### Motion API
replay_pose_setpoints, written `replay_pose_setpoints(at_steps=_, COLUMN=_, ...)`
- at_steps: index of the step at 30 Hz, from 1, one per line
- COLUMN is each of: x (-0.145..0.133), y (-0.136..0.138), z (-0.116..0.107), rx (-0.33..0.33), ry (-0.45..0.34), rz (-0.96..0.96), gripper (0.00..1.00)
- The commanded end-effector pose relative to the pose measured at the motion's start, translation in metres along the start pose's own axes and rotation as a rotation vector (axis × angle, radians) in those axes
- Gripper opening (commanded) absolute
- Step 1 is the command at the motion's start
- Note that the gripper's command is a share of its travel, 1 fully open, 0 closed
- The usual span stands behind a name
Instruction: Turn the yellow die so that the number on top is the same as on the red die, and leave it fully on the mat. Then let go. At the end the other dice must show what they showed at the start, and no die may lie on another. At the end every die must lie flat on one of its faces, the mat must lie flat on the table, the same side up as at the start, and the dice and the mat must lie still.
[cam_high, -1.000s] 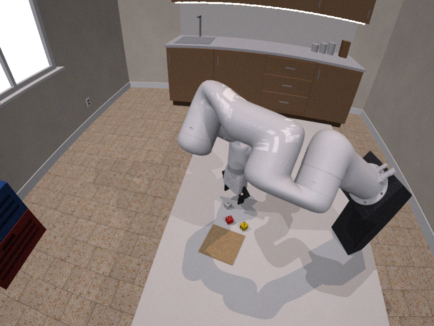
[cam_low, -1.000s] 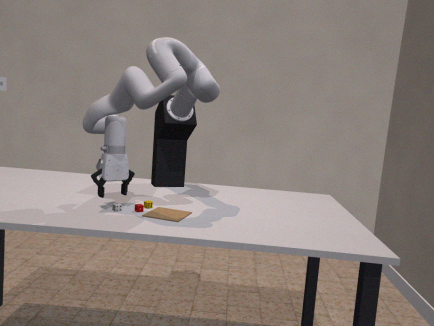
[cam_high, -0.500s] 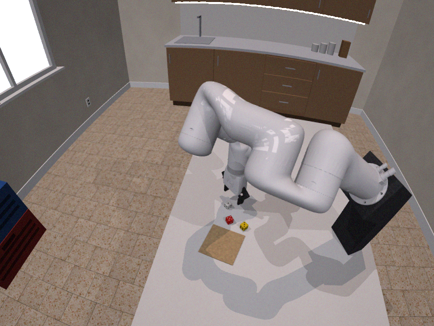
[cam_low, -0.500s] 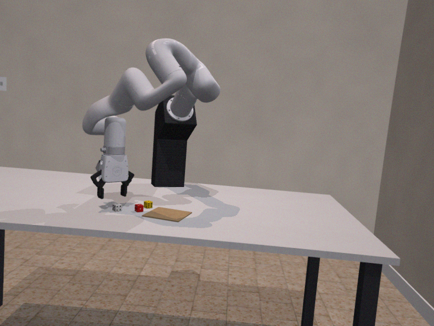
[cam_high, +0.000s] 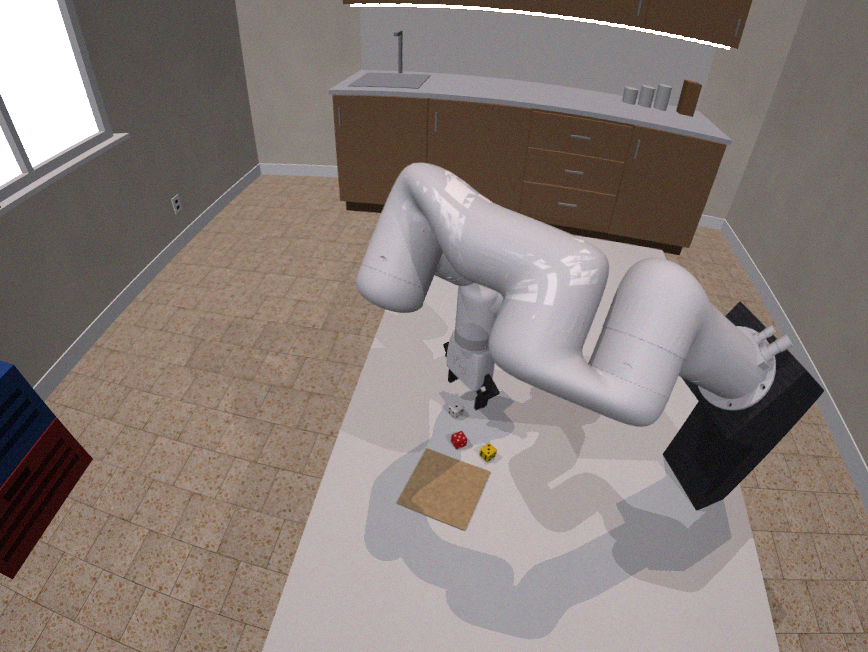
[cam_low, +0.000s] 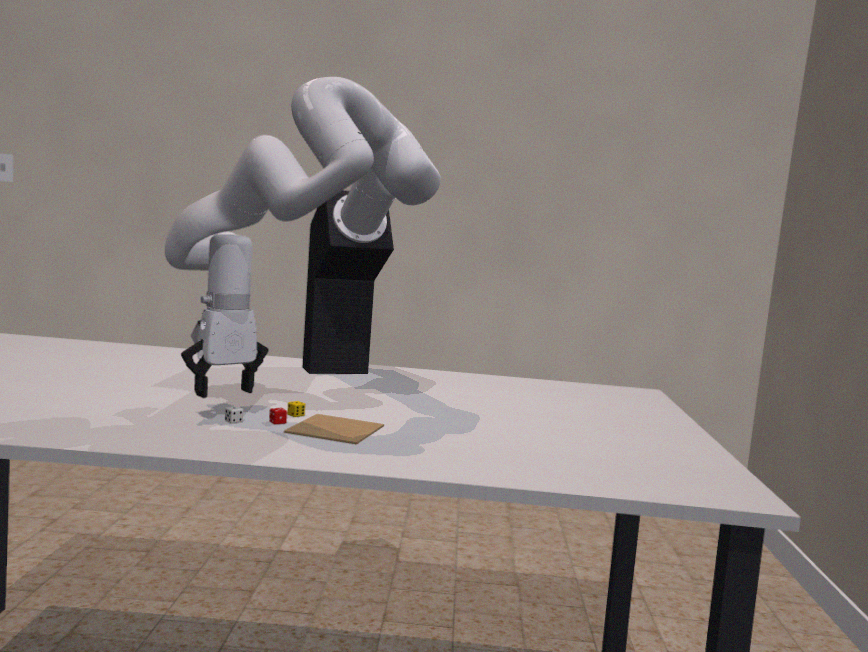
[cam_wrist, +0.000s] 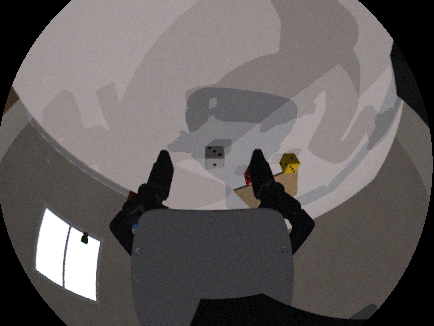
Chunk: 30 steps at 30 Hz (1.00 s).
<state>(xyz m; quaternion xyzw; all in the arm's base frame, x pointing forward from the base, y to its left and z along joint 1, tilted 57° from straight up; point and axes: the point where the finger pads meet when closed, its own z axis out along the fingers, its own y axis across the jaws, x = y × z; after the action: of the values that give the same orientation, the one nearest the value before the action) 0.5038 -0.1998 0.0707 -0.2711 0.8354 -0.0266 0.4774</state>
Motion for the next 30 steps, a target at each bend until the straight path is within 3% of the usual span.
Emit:
replay_pose_setpoints(at_steps=1, x=0.0, y=-0.001, z=-0.001, rx=0.002, ry=0.0, rz=0.0, gripper=1.0)
replay_pose_setpoints(at_steps=13, x=-0.003, y=0.003, z=-0.001, rx=0.002, ry=0.0, rz=0.0, gripper=1.0)
replay_pose_setpoints(at_steps=30, x=-0.041, y=0.064, z=0.0, rx=0.002, ry=0.0, rz=0.0, gripper=1.0)
